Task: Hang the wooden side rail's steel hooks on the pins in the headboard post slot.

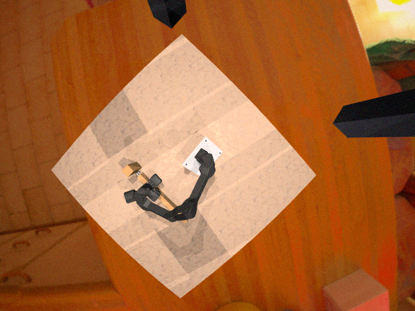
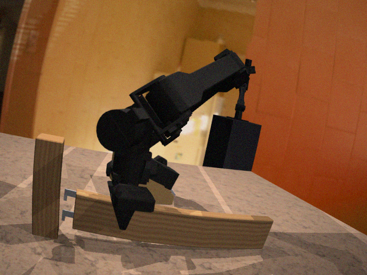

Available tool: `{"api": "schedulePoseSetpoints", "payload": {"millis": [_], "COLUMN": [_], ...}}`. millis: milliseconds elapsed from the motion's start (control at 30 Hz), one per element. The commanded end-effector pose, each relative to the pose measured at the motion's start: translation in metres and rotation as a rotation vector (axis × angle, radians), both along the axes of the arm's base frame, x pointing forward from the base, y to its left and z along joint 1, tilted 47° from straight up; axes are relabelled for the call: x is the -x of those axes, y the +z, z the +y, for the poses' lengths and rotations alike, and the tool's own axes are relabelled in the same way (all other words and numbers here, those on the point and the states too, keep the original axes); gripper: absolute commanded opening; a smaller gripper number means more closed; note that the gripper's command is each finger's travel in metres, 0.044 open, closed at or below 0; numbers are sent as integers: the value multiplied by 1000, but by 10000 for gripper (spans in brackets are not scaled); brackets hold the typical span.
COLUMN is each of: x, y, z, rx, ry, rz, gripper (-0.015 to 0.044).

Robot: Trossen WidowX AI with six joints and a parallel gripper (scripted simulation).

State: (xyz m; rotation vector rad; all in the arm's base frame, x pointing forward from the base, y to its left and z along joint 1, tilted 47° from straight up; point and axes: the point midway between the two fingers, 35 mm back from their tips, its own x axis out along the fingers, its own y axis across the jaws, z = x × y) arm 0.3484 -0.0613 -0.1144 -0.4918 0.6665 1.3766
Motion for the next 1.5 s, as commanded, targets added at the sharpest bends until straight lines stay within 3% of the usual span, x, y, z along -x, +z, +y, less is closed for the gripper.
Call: {"api": "schedulePoseSetpoints", "payload": {"millis": [0, 1467], "x": [-1, 0], "y": [0, -3], "z": [-4, -7], "rx": [4, 4], "ry": [-3, -3], "rz": [-5, -5], "gripper": [0, 0]}}
